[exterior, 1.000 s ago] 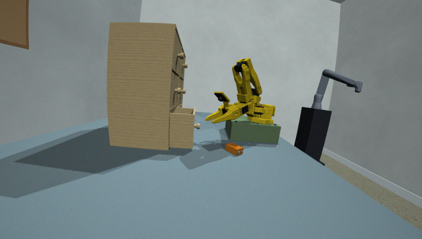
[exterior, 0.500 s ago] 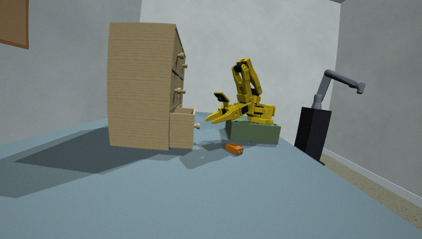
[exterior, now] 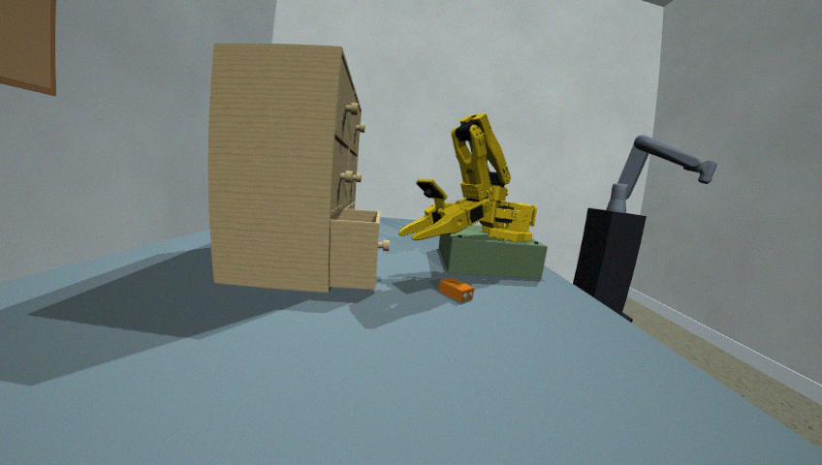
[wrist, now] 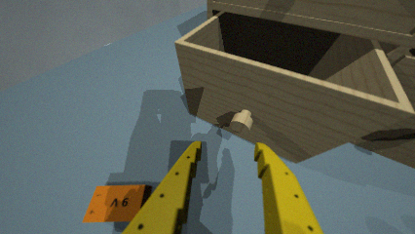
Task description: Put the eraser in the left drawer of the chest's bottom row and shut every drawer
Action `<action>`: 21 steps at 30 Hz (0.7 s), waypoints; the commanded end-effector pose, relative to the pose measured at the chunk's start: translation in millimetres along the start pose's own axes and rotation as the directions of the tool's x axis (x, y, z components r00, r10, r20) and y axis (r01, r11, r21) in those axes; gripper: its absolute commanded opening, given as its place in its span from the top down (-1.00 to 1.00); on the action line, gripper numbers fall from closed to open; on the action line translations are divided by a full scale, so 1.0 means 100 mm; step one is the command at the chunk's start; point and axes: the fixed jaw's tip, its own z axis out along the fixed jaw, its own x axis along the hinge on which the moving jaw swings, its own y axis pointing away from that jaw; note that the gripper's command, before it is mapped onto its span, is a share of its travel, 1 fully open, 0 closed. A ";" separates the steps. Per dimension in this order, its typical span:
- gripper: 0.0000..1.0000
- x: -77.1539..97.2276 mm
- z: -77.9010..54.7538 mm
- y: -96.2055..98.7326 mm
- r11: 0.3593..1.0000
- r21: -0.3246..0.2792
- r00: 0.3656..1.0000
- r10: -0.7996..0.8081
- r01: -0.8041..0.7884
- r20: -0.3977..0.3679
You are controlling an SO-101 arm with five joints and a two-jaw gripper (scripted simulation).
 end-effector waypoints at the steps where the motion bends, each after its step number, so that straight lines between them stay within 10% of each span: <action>1: 0.57 0.01 0.00 -0.02 1.000 0.008 1.000 -0.005 0.005 0.002; 21: 0.57 0.04 0.19 -0.09 0.999 0.033 1.000 0.003 -0.003 0.012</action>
